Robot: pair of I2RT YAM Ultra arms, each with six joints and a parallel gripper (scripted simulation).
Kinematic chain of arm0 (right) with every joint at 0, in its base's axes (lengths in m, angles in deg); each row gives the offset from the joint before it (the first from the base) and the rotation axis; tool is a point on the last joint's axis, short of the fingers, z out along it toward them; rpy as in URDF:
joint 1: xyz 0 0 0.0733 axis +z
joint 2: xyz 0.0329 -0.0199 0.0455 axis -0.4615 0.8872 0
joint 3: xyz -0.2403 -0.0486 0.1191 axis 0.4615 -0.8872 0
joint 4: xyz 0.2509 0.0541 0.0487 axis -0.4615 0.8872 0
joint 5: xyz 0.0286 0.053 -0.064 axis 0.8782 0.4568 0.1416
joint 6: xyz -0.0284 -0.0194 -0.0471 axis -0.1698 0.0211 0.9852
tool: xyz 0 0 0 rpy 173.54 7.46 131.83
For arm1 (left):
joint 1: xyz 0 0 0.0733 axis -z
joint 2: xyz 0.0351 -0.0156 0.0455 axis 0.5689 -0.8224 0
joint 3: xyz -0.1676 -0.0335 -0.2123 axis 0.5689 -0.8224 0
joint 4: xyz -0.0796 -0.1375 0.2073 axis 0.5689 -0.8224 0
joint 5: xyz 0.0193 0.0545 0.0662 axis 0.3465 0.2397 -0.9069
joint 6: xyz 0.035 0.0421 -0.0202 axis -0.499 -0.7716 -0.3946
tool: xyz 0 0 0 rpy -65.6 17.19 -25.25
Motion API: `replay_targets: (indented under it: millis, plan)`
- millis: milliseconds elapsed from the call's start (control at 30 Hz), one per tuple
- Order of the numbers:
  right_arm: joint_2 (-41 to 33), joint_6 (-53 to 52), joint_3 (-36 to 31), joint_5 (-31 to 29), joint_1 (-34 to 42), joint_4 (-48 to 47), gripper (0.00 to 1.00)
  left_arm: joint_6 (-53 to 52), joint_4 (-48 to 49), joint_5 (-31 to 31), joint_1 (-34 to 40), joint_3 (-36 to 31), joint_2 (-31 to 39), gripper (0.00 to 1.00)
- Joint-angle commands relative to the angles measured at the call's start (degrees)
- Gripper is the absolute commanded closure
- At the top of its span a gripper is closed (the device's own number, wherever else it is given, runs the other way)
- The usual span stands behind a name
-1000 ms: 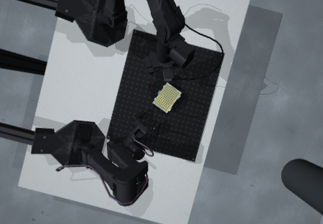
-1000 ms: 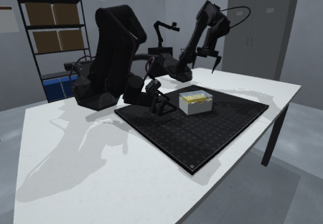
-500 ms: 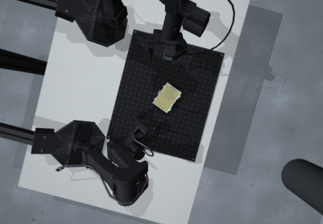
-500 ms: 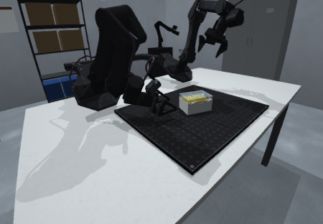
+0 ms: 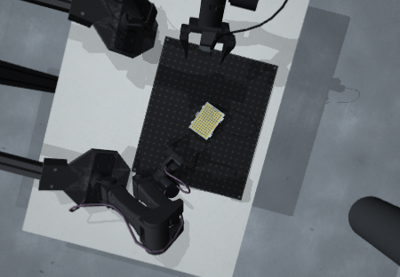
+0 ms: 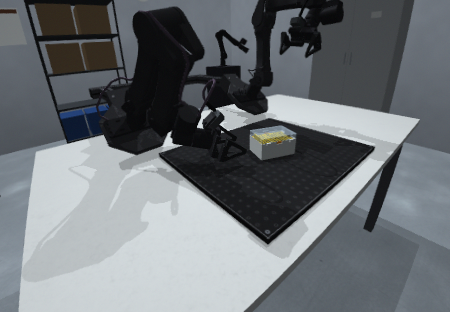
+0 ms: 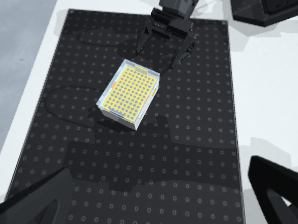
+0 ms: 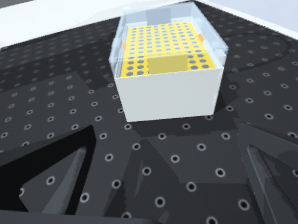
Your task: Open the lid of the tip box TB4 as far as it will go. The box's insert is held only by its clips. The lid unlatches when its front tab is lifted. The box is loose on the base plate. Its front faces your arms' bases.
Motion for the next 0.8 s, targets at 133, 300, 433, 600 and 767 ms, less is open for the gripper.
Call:
replay_targets:
  millis: [133,300,433,600,767]
  plan:
    - [-0.21,0.31,-0.88,0.82,-0.30,0.02,0.00,-5.26,-4.10,4.57,-3.29,2.25,0.07,0.00]
    - [-0.21,0.31,-0.88,0.82,-0.30,0.02,0.00,-5.70,-4.40,4.83,-3.59,2.31,-0.04,0.00]
    - [-0.21,0.31,-0.88,0.82,-0.30,0.02,0.00,-5.87,-4.51,4.93,-3.70,2.33,-0.09,0.00]
    - [-0.21,0.31,-0.88,0.82,-0.30,0.02,0.00,-5.94,-4.56,4.98,-3.74,2.33,-0.10,0.00]
    - [-0.21,0.31,-0.88,0.82,-0.30,0.02,0.00,-6.07,-4.66,5.07,-3.50,1.74,-0.15,0.00]
